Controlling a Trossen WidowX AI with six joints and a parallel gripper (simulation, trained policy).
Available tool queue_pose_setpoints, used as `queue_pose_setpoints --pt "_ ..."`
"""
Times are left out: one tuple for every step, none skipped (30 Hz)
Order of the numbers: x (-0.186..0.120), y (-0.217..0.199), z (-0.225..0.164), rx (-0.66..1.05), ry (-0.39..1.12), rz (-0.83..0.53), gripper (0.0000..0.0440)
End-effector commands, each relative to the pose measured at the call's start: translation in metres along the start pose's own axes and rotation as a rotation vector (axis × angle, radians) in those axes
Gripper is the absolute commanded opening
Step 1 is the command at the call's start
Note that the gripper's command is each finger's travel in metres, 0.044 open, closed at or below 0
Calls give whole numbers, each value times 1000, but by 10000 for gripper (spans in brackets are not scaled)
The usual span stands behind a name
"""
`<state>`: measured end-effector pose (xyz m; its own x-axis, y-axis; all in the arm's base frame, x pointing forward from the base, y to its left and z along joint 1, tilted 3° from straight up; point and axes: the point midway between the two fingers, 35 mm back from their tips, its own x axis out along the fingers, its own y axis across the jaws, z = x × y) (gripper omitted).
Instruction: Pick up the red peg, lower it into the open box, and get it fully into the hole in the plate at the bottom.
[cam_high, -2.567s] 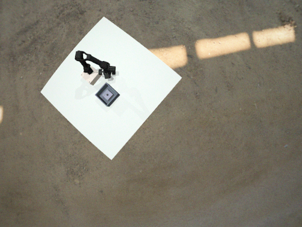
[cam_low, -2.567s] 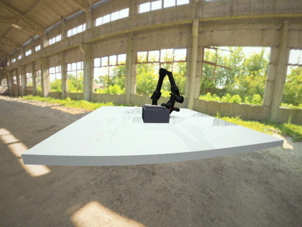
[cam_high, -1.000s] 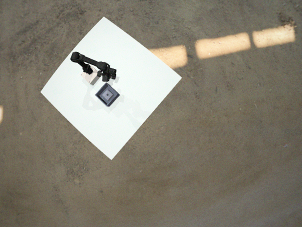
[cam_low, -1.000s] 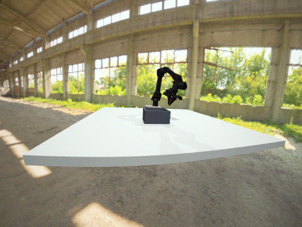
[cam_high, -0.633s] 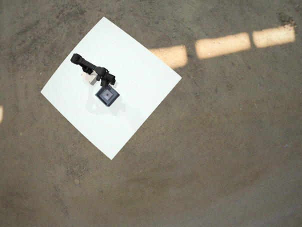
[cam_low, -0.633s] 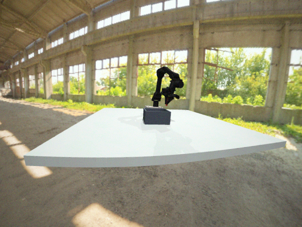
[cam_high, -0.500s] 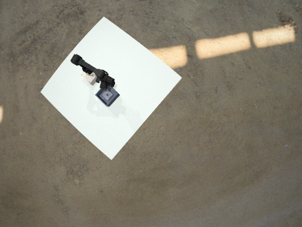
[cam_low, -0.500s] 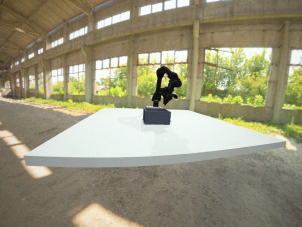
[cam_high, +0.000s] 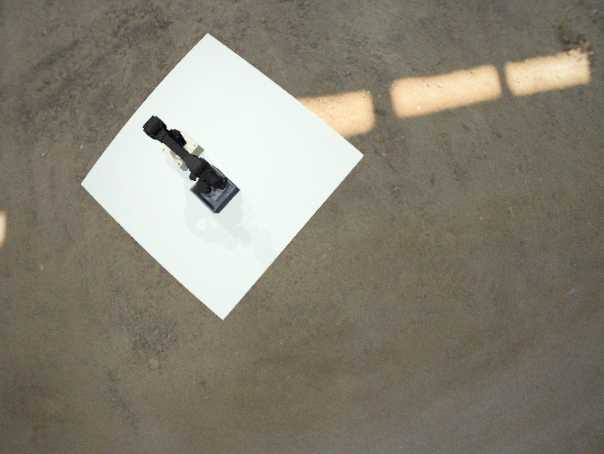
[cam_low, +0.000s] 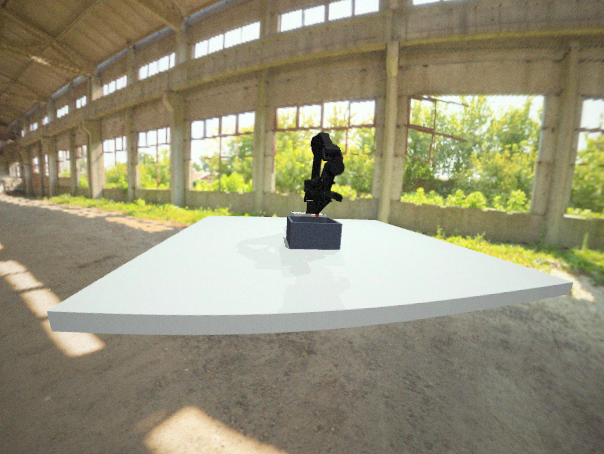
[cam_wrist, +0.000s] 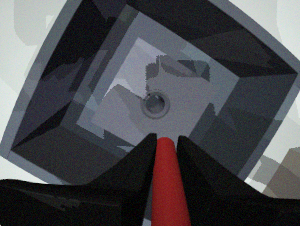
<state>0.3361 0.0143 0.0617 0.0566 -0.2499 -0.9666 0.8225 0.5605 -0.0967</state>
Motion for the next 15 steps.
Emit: queue_pose_setpoints --pt "12 3 13 -22 20 16 0" --pt "15 4 15 -29 25 20 0" --pt "19 4 16 -36 31 24 0" --pt "23 5 17 -45 36 28 0" --pt "26 6 18 -53 42 31 0" --pt "30 6 19 -63 49 34 0" --pt "34 6 19 -72 56 35 2" --pt "37 6 18 -82 65 36 10" --pt "41 5 17 -90 75 34 27" --pt "45 5 17 -98 85 33 48" --pt "48 4 16 -106 95 31 72" --pt "52 4 15 -112 105 30 97" --pt "55 4 14 -118 114 29 124" --pt "58 4 14 -120 122 28 147" --pt "61 4 14 -121 130 29 165"
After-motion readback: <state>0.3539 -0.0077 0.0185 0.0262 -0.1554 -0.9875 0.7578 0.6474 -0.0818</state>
